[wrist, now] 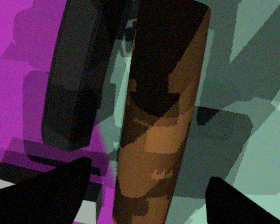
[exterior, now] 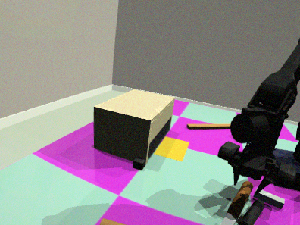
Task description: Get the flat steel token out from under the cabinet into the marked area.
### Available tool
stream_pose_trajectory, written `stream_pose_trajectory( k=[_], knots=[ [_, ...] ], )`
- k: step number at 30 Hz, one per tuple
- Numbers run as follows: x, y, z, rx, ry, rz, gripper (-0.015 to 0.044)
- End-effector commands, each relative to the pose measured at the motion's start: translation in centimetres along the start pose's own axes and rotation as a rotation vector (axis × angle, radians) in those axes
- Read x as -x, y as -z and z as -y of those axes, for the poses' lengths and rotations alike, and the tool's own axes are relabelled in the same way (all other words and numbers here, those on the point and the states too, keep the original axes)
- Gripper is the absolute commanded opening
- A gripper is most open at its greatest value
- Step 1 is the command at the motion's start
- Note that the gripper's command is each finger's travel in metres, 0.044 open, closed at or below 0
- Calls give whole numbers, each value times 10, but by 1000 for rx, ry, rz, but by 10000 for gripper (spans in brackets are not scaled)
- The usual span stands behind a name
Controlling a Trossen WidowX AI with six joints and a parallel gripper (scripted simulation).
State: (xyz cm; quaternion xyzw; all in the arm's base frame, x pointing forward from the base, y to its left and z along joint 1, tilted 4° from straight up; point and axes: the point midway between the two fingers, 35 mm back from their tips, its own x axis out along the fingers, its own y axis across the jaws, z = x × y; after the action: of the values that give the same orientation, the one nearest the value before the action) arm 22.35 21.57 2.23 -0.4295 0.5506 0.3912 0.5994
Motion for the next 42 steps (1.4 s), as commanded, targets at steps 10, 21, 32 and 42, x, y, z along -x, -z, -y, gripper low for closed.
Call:
stream_pose_trajectory(
  k=[10,21,32,42],
  knots=[
    [-24,2,-1,7,-3,-5,270],
    [-26,2,0,0,-1,-3,250],
    [-26,2,0,0,-1,-3,177],
    [-26,2,0,0,-1,-3,110]
  ],
)
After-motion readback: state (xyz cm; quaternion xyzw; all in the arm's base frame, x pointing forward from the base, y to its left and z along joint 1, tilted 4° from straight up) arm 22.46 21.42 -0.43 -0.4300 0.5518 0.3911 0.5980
